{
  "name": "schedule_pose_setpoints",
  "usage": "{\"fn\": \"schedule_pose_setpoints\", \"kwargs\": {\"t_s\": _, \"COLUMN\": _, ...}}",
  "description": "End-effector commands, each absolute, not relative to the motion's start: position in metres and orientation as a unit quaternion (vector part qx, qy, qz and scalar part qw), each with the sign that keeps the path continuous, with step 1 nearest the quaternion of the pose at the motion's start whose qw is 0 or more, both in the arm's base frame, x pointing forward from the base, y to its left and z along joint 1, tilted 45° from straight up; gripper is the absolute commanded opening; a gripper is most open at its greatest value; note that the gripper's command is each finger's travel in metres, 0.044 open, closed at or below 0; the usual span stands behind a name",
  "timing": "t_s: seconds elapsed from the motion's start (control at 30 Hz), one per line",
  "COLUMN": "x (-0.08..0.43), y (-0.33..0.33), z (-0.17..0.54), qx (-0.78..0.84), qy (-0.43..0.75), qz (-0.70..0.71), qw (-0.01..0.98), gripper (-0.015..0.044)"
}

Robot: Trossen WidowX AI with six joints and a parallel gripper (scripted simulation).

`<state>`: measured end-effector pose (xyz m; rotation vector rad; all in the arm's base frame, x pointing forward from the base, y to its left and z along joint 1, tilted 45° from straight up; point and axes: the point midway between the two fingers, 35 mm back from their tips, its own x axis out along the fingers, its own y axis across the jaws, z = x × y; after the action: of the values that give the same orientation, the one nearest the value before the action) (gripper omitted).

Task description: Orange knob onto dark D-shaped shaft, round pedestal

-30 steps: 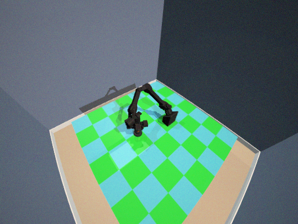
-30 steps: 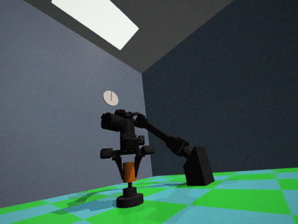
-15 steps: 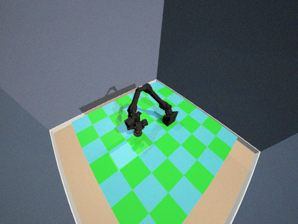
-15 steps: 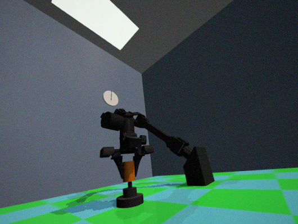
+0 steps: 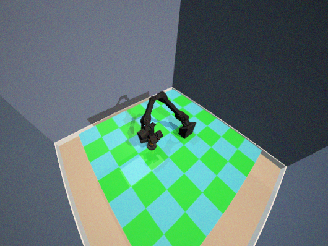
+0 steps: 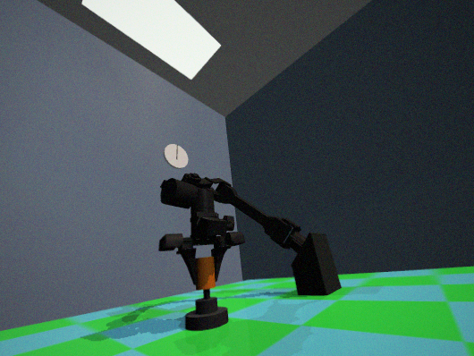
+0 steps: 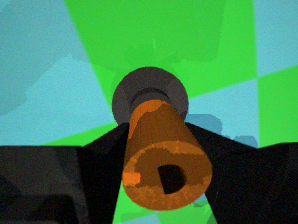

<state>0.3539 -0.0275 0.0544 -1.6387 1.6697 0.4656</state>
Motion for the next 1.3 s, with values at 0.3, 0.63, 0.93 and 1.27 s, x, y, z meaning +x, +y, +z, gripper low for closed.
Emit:
{"fn": "schedule_pose_setpoints", "kwargs": {"t_s": 0.3, "x": 0.3546, "y": -0.0291, "z": 0.0533, "qx": -0.640, "qy": 0.650, "qz": 0.182, "qw": 0.368, "gripper": 0.0000}}
{"fn": "schedule_pose_setpoints", "kwargs": {"t_s": 0.63, "x": 0.3551, "y": -0.0258, "z": 0.0571, "qx": -0.640, "qy": 0.650, "qz": 0.182, "qw": 0.368, "gripper": 0.0000}}
{"fn": "schedule_pose_setpoints", "kwargs": {"t_s": 0.93, "x": 0.3560, "y": -0.0267, "z": 0.0564, "qx": -0.675, "qy": 0.627, "qz": 0.249, "qw": 0.299, "gripper": 0.0000}}
{"fn": "schedule_pose_setpoints", "kwargs": {"t_s": 1.27, "x": 0.3538, "y": -0.0276, "z": 0.0543, "qx": -0.675, "qy": 0.627, "qz": 0.249, "qw": 0.299, "gripper": 0.0000}}
